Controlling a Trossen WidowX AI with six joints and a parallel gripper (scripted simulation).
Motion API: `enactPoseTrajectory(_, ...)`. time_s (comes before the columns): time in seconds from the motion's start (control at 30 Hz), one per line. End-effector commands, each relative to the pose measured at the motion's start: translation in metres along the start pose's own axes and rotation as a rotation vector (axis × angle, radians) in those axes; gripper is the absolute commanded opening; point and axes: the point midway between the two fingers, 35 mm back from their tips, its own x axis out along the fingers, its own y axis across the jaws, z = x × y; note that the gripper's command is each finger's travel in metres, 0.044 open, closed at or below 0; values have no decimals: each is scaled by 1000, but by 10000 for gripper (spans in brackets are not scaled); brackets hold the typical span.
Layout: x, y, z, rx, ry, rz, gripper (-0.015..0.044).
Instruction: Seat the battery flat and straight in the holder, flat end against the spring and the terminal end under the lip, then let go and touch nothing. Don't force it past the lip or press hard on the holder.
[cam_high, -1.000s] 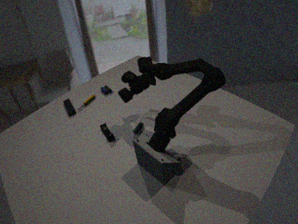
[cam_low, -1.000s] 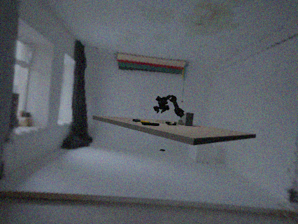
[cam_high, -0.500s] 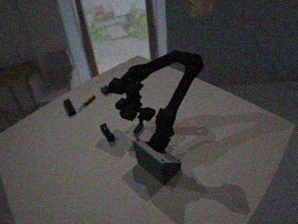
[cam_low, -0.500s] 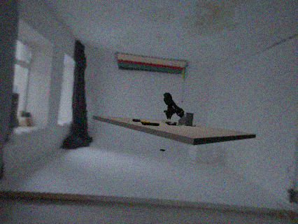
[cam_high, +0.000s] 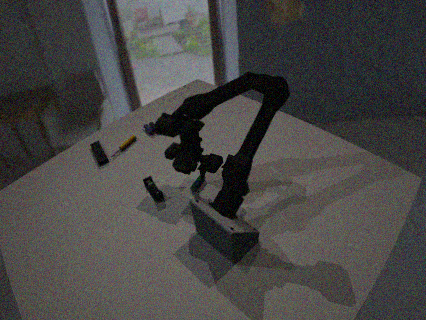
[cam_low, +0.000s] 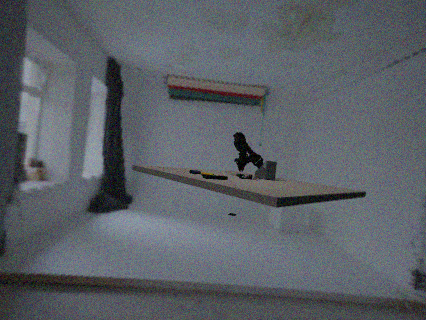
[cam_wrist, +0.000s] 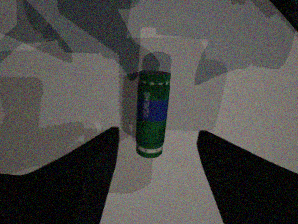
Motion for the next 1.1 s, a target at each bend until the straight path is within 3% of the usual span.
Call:
enactPoseTrajectory(0.0,7,1,0,-8,2,3,237)
enactPoseTrajectory(0.77,41,3,-1,-7,7,5,237)
enactPoseTrajectory(0.93,41,3,-1,-7,7,5,106)
enactPoseTrajectory(1.07,41,3,-1,-7,7,5,79)
